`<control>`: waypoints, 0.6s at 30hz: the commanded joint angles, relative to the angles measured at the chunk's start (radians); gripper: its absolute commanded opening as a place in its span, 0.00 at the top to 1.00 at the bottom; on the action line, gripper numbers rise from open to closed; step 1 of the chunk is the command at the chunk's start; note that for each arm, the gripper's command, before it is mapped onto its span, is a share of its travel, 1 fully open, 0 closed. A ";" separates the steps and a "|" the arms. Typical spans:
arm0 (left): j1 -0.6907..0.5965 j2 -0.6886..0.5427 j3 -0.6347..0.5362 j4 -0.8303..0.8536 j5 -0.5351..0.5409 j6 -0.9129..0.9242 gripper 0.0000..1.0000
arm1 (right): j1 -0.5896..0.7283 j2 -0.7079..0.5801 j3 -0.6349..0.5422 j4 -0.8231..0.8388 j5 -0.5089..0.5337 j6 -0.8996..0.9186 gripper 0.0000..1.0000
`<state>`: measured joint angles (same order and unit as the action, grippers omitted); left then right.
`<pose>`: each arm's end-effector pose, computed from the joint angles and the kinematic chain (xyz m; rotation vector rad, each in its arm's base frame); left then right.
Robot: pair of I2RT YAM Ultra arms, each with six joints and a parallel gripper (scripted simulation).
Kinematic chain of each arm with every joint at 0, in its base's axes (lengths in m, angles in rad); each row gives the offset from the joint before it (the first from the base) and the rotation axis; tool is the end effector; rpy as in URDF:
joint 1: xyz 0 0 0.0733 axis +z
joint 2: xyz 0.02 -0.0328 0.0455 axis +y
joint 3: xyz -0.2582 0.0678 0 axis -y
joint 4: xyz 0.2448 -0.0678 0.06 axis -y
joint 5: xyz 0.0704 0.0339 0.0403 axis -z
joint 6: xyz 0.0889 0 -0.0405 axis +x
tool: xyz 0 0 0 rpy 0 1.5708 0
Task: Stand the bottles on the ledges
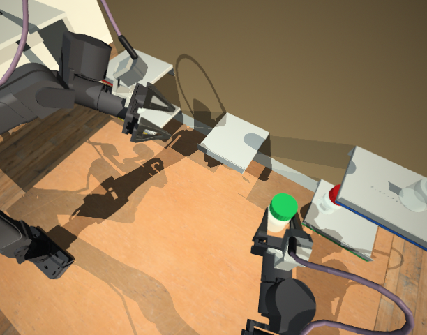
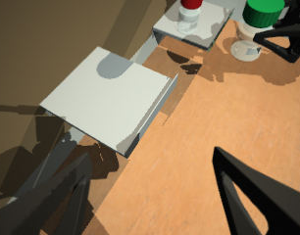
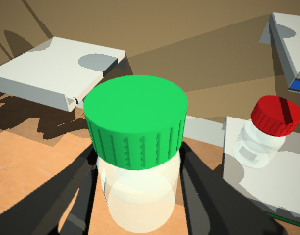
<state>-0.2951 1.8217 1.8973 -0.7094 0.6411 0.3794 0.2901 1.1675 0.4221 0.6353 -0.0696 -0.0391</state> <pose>0.4036 -0.1771 0.3632 1.0294 1.8678 -0.6528 0.2828 0.0920 0.2167 -0.3281 1.6544 0.2472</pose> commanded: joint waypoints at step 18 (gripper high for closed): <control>-0.708 0.300 0.265 0.370 -0.624 -0.433 0.11 | -0.788 0.276 -0.046 0.357 -0.766 -0.102 0.48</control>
<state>-1.0103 2.1323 2.1197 -0.3935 0.1104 0.0063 -0.4847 1.4372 0.3466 0.8940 -0.7158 -0.1150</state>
